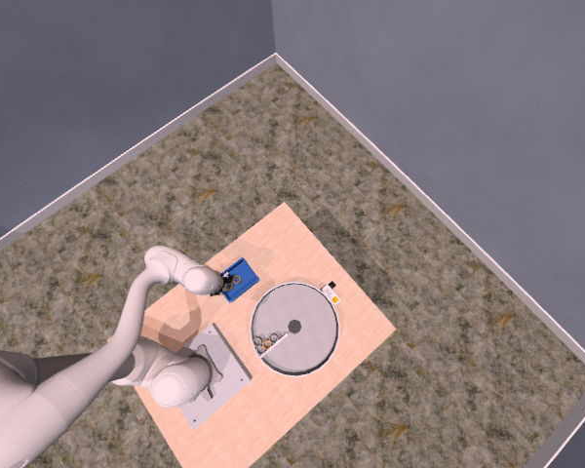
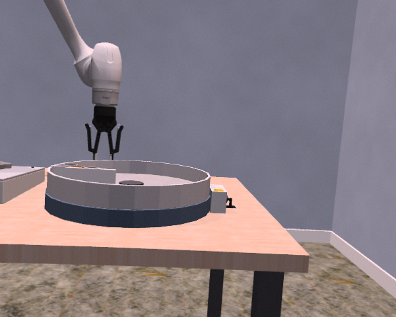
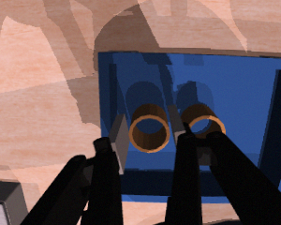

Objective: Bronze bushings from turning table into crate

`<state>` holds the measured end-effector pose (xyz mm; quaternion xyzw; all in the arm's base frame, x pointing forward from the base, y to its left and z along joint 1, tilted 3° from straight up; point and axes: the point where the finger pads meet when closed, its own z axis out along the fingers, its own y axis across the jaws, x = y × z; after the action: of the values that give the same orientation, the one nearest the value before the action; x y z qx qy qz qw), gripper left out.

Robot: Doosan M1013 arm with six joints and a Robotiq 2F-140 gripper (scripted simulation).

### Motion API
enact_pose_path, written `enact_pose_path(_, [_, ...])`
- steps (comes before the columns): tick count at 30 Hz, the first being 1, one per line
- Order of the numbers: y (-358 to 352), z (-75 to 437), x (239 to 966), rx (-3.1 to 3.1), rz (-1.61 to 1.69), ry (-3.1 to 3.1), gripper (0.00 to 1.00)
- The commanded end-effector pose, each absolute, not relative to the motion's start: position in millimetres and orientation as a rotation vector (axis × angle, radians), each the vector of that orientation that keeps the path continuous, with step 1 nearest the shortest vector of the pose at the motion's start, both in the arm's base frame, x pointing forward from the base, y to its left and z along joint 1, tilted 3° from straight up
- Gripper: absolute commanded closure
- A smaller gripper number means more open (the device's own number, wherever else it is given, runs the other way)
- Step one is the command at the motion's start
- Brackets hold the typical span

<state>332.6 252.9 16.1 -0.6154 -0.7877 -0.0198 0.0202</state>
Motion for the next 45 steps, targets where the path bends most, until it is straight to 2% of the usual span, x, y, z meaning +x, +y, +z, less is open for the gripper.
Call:
enact_pose_path(1, [253,19,333,-1.909,-0.062,-2.443,0.72])
enact_pose_path(28, [248,107,333,-1.909,-0.062,-2.443,0.72])
enact_pose_path(45, [248,112,333,-1.909,-0.062,-2.443,0.72])
